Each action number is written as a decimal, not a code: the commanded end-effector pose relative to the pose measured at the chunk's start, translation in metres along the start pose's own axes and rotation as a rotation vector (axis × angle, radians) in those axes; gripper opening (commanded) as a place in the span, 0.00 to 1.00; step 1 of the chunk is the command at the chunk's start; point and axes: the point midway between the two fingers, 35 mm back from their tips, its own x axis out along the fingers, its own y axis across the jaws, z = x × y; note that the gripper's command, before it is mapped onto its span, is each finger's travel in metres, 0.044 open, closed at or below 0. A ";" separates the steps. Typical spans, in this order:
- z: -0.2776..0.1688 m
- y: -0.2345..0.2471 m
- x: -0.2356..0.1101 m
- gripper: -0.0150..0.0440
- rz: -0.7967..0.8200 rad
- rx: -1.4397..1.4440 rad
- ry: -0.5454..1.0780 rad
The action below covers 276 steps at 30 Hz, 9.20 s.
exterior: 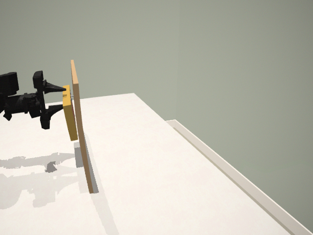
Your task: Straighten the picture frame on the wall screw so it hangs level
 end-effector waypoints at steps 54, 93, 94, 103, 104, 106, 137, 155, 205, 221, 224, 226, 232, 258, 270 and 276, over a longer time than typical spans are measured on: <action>0.000 0.003 0.000 0.25 0.002 0.001 -0.005; 0.000 0.015 0.000 0.25 0.002 0.001 -0.005; 0.000 0.015 0.000 0.25 0.002 0.001 -0.005; 0.000 0.013 0.000 0.25 0.002 0.001 -0.005; 0.000 0.013 0.000 0.25 0.002 0.001 -0.005; 0.000 0.013 0.000 0.25 0.002 0.001 -0.005; -0.003 0.014 0.000 0.25 0.002 0.001 -0.005; -0.007 0.014 0.000 0.25 0.002 0.002 -0.005; -0.007 0.003 0.000 0.25 -0.006 0.002 -0.003; -0.007 0.002 0.000 0.25 -0.008 -0.071 -0.003; -0.007 0.002 0.001 0.25 -0.008 -0.092 -0.003; -0.007 0.002 0.001 0.25 -0.008 -0.092 -0.003; -0.007 0.002 0.001 0.25 -0.008 -0.134 -0.004; -0.007 0.002 -0.087 0.69 -0.006 -0.015 -0.006; 0.014 0.020 -0.120 0.69 -0.007 0.075 -0.009; 0.022 0.032 -0.152 0.69 -0.009 0.157 -0.009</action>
